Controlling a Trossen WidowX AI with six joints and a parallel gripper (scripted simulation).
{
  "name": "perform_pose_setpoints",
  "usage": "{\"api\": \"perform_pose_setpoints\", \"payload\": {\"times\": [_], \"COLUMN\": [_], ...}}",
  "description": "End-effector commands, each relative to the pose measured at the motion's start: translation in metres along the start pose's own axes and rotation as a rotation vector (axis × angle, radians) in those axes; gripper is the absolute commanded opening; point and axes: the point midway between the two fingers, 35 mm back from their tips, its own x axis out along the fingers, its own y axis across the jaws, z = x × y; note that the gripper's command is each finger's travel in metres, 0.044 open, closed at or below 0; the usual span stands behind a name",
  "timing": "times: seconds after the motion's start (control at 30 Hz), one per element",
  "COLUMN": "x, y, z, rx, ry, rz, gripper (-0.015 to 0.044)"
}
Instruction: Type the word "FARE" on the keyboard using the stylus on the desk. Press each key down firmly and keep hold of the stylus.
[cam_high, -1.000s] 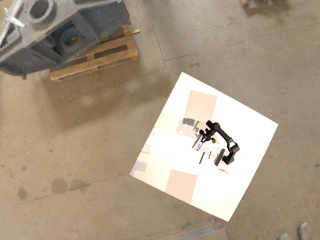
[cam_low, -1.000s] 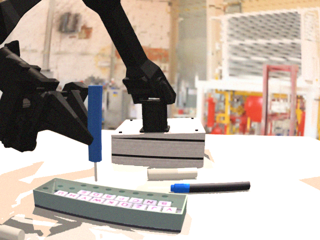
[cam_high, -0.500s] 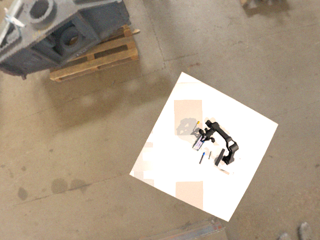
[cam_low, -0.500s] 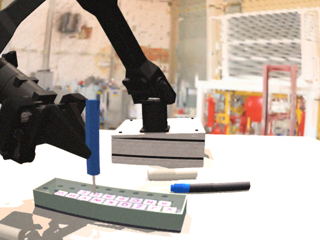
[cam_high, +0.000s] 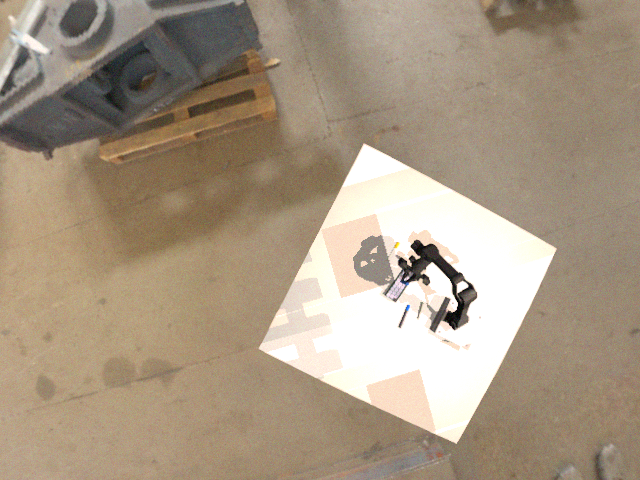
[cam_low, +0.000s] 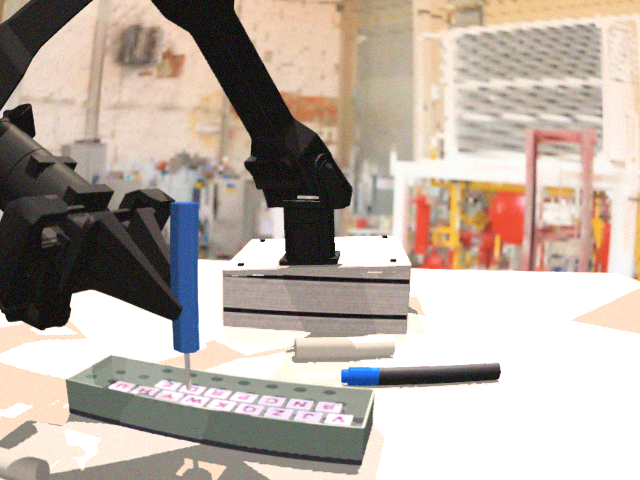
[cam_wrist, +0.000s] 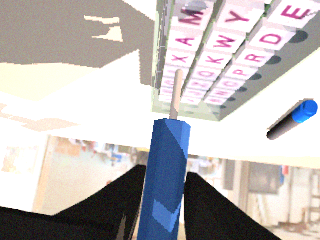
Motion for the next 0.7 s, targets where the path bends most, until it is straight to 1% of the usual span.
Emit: {"api": "perform_pose_setpoints", "payload": {"times": [0.0, 0.67], "x": [0.0005, 0.0041], "y": [-0.0012, -0.0013], "z": [0.0013, 0.0074], "rx": [-0.002, -0.002], "ry": [-0.002, -0.002], "rz": [-0.004, -0.004], "gripper": [0.0081, 0.0081]}}
